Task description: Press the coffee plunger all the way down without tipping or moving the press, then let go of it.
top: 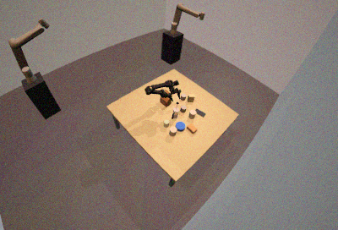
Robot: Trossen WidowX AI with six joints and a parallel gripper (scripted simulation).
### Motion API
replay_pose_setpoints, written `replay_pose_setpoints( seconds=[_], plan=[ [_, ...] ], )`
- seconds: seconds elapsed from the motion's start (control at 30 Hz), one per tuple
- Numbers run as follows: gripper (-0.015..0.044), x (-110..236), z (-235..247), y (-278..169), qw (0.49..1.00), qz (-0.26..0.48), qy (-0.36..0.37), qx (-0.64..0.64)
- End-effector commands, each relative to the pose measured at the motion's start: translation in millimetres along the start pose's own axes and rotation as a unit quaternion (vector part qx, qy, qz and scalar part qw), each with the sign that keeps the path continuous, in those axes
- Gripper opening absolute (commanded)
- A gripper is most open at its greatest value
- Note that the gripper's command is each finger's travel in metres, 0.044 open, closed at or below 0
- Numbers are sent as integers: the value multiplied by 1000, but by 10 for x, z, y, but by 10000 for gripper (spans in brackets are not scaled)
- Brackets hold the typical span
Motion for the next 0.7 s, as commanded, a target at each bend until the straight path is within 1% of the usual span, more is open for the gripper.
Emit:
replay_pose_setpoints(
  seconds=[0.0, 0.67],
  plan=[
    [440, -27, 2, -23, 1000, 3, 0, -1],
    [440, -266, 49, -54, 1000, 14, 5, -2]
  ],
)
Point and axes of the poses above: the point midway between the two fingers, 35 mm back from their tips, its own x axis back along the fingers, its own z axis across the jaws, y = z × x, the point moved 10 cm from there along x, back along the fingers, and after that the axes turned 10 degrees about -x, right-handed, at the moved point
